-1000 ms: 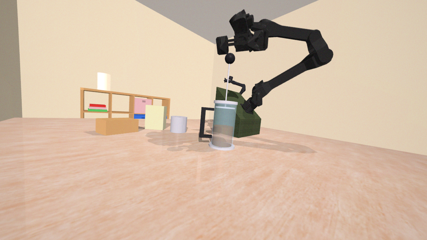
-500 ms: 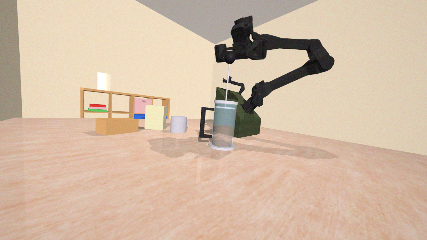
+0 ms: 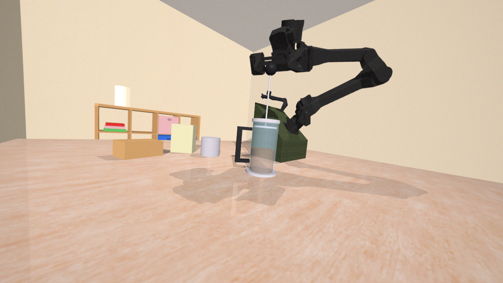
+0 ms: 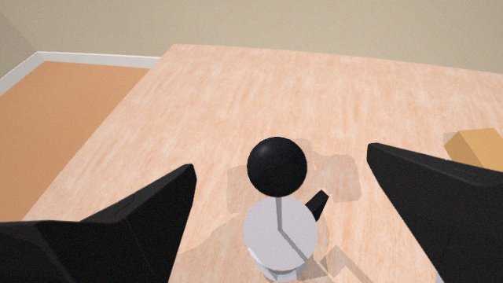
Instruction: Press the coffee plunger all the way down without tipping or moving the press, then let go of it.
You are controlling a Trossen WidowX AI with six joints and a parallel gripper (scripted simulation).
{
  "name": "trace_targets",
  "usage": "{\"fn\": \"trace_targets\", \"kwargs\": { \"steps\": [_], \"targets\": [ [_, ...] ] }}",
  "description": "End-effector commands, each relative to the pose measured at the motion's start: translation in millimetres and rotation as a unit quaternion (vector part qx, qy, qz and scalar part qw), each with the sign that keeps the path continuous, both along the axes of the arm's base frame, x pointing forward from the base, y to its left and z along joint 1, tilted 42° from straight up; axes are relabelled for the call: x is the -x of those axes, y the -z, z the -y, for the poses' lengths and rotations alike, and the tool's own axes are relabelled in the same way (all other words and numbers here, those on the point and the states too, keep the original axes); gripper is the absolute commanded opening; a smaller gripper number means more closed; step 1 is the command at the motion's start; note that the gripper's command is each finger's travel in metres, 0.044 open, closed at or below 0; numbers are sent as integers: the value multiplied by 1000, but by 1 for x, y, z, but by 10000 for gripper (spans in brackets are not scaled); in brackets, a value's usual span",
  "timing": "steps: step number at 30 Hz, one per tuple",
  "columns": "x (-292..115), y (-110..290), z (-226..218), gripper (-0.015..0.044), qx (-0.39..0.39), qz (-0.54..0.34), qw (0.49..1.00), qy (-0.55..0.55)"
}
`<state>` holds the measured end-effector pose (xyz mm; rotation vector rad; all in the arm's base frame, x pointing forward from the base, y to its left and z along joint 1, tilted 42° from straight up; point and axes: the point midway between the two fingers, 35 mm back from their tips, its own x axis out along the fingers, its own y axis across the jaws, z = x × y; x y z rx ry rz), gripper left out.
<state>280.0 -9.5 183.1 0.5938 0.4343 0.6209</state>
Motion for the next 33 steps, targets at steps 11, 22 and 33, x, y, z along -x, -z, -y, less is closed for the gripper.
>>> {"fn": "trace_targets", "kwargs": {
  "steps": [11,22,33],
  "targets": [
    [-5,0,-6,256,-5,1,1000,4],
    [-5,0,-6,129,-5,1,1000,4],
    [-7,8,-10,129,-3,0,1000,3]
  ]
}}
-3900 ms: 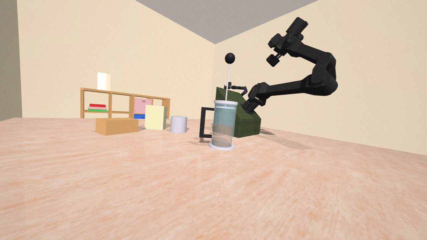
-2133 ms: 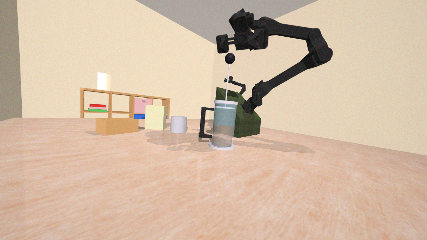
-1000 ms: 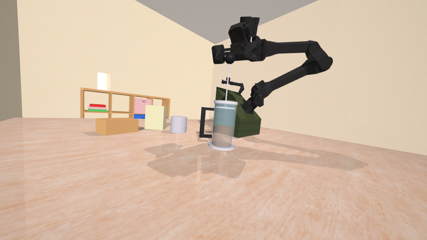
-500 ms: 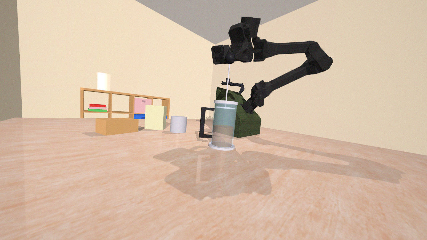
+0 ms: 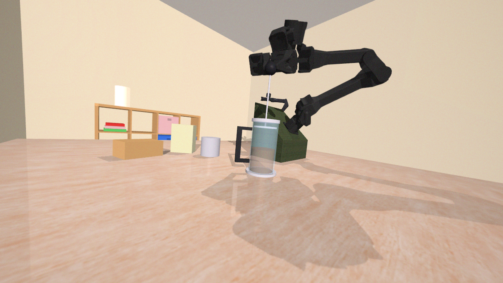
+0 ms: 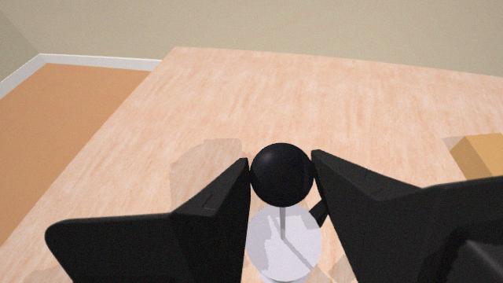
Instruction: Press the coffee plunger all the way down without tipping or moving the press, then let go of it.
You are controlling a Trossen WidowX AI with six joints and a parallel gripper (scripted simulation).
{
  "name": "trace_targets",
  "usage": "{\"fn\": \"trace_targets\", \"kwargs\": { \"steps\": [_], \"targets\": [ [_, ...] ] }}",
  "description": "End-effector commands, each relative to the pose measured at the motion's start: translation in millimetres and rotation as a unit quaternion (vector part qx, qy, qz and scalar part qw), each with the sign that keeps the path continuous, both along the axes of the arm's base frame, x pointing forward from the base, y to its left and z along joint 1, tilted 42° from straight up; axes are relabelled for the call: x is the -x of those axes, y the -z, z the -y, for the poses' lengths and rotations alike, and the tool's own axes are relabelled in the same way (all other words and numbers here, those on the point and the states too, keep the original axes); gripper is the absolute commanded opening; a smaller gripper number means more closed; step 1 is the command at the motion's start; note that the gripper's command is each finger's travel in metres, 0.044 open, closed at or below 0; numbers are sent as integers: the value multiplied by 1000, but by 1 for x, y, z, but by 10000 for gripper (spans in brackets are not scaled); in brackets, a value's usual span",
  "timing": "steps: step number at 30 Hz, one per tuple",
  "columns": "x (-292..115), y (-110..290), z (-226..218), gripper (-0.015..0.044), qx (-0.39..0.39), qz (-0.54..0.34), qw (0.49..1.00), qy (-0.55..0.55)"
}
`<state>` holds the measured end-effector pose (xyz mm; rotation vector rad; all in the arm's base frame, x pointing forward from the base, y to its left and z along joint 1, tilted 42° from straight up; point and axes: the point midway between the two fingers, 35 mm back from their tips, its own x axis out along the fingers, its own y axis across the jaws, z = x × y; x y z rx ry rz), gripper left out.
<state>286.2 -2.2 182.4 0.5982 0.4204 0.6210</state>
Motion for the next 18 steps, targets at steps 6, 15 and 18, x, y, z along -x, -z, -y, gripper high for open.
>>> {"fn": "trace_targets", "kwargs": {
  "steps": [6,15,18],
  "targets": [
    [-3,15,-8,129,3,-7,1000,0],
    [-5,27,-17,129,5,-8,1000,0],
    [-6,31,-19,129,6,-9,1000,0]
  ]
}}
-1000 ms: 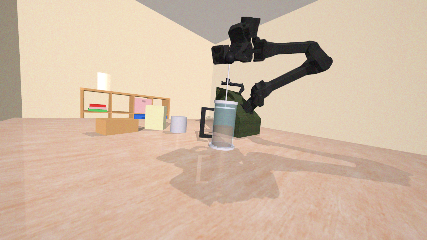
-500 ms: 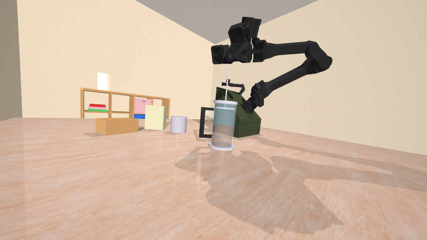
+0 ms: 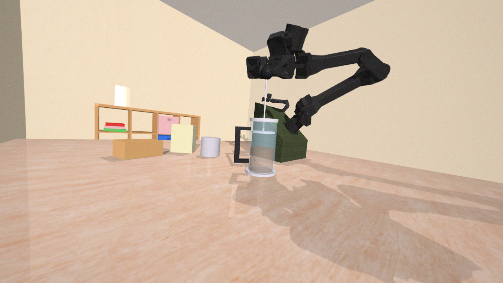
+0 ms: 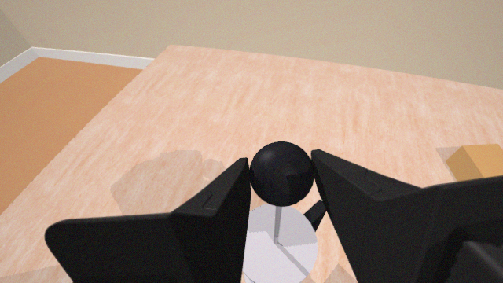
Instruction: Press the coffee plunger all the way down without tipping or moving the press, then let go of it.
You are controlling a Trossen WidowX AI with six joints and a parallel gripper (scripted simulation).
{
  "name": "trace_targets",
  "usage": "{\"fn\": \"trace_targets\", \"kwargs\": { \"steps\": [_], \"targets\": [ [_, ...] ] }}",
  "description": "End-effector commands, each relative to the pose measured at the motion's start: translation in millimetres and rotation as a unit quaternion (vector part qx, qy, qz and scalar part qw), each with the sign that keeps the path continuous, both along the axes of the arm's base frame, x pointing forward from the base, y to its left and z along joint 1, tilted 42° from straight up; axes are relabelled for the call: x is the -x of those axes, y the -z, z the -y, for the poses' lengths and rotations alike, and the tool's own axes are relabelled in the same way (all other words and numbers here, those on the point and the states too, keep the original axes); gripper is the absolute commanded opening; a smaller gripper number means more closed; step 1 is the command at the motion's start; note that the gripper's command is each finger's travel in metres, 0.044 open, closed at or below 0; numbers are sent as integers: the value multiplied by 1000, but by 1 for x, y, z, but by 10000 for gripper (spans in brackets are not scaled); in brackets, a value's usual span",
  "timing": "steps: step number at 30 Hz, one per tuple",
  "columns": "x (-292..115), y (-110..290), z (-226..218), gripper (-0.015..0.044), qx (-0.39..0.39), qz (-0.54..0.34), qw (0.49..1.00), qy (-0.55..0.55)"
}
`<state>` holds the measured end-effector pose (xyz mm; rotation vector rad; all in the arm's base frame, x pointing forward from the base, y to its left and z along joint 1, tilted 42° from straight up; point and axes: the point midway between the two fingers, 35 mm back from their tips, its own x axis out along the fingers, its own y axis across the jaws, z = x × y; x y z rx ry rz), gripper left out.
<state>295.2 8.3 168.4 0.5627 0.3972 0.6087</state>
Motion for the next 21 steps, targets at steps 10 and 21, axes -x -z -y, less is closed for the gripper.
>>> {"fn": "trace_targets", "kwargs": {
  "steps": [10,21],
  "targets": [
    [1,30,-19,129,-8,-24,1000,-7],
    [-1,44,-31,129,-9,-23,1000,-6]
  ]
}}
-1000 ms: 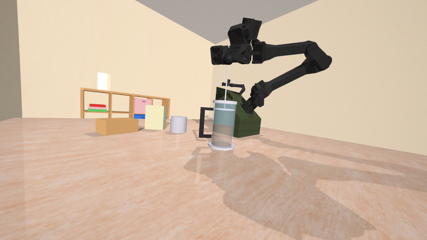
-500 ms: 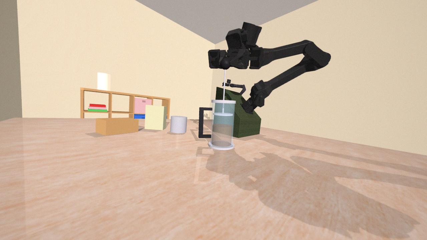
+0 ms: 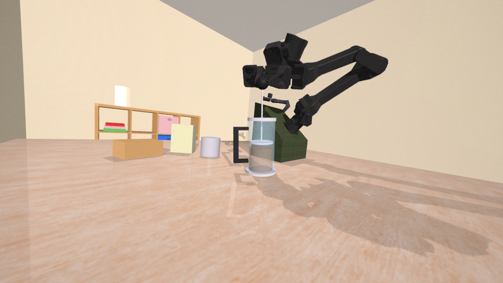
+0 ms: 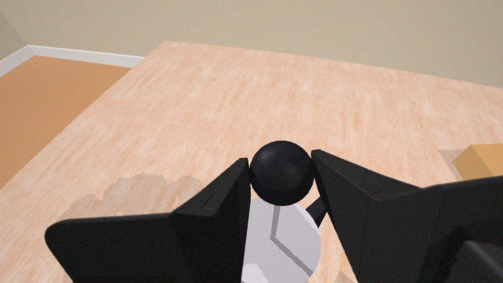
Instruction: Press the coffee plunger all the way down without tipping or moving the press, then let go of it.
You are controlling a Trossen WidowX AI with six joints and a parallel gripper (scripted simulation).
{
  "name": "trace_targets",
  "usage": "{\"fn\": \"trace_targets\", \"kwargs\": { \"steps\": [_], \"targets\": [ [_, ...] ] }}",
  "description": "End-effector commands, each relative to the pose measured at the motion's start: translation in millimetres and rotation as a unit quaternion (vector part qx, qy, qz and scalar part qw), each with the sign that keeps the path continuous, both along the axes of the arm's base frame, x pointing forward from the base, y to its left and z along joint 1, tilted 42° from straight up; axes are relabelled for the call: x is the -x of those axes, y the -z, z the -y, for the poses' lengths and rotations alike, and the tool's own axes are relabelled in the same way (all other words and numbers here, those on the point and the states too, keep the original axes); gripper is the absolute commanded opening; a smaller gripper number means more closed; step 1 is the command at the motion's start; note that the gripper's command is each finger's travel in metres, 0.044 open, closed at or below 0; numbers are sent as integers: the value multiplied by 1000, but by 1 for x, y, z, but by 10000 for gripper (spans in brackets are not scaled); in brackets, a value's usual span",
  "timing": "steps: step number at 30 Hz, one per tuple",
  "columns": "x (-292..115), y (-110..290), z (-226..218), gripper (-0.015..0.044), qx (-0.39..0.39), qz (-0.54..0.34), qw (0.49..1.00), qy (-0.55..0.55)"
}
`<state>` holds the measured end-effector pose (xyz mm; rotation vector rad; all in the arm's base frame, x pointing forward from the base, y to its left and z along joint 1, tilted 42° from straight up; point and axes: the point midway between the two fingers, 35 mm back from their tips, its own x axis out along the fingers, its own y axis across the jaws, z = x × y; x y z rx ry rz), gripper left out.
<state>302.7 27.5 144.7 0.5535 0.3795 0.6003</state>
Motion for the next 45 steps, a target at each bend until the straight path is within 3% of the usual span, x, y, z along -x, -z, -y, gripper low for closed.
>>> {"fn": "trace_targets", "kwargs": {
  "steps": [1,22,45],
  "targets": [
    [7,22,-13,129,-12,-31,999,-12],
    [-1,40,-39,129,-20,-26,999,-11],
    [-12,39,-39,129,-21,-25,999,-11]
  ]
}}
